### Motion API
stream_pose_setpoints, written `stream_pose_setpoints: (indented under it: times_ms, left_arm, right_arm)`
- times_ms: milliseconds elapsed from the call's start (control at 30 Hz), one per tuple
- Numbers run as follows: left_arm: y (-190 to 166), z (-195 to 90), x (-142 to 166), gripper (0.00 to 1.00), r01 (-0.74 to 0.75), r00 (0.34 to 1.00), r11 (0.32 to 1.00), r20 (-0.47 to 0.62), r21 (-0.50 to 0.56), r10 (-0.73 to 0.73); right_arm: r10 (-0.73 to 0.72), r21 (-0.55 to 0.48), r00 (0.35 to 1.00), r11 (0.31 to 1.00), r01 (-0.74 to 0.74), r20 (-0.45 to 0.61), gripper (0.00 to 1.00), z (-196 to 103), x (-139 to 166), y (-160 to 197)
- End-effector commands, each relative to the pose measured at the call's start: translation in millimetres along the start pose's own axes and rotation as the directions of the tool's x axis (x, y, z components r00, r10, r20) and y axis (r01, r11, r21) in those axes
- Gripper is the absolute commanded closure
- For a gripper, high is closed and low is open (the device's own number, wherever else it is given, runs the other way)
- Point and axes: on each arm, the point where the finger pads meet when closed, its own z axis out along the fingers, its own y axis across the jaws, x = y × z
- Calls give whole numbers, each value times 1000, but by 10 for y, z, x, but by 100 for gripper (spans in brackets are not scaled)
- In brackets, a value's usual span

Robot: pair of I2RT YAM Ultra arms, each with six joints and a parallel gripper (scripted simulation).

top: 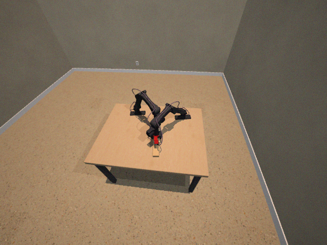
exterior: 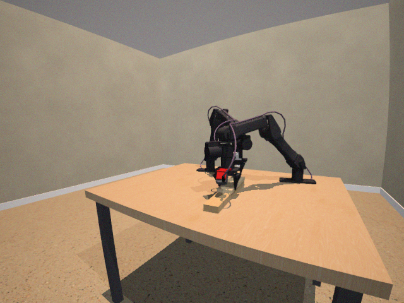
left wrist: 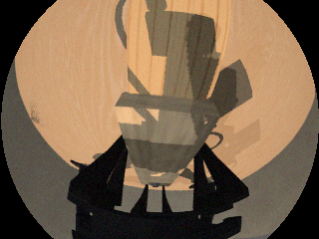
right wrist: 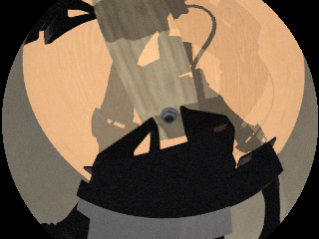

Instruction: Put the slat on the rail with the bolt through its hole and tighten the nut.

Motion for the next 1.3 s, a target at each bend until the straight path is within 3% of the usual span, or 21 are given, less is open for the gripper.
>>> stream_pose_setpoints:
  times_ms: [0,200,400,467,500,900,1267]
  left_arm:
    - [-12,-56,-14,28,0,1000,1000,11,10,0]
    - [-12,-56,-14,28,0,1000,1000,11,10,0]
    - [-12,-56,-14,28,0,1000,1000,11,10,0]
    - [-12,-56,-14,28,0,1000,1000,11,10,0]
    - [-12,-56,-14,28,0,1000,1000,11,10,0]
    - [-12,-56,-14,28,0,1000,1000,11,10,0]
    - [-12,-56,-14,28,0,1000,1000,11,10,0]
  right_arm:
    - [-276,-4,961,961,276,13,66,-68,-12,9]
    - [-529,0,849,849,529,14,66,-73,-11,9]
    - [-741,4,671,671,741,13,66,-77,-10,9]
    - [-741,4,671,671,741,13,66,-77,-10,9]
    - [-815,6,579,580,815,13,66,-78,-10,9]
    - [-998,14,68,68,998,6,66,-88,-9,8]
    - [-998,14,62,62,998,6,66,-88,-9,7]
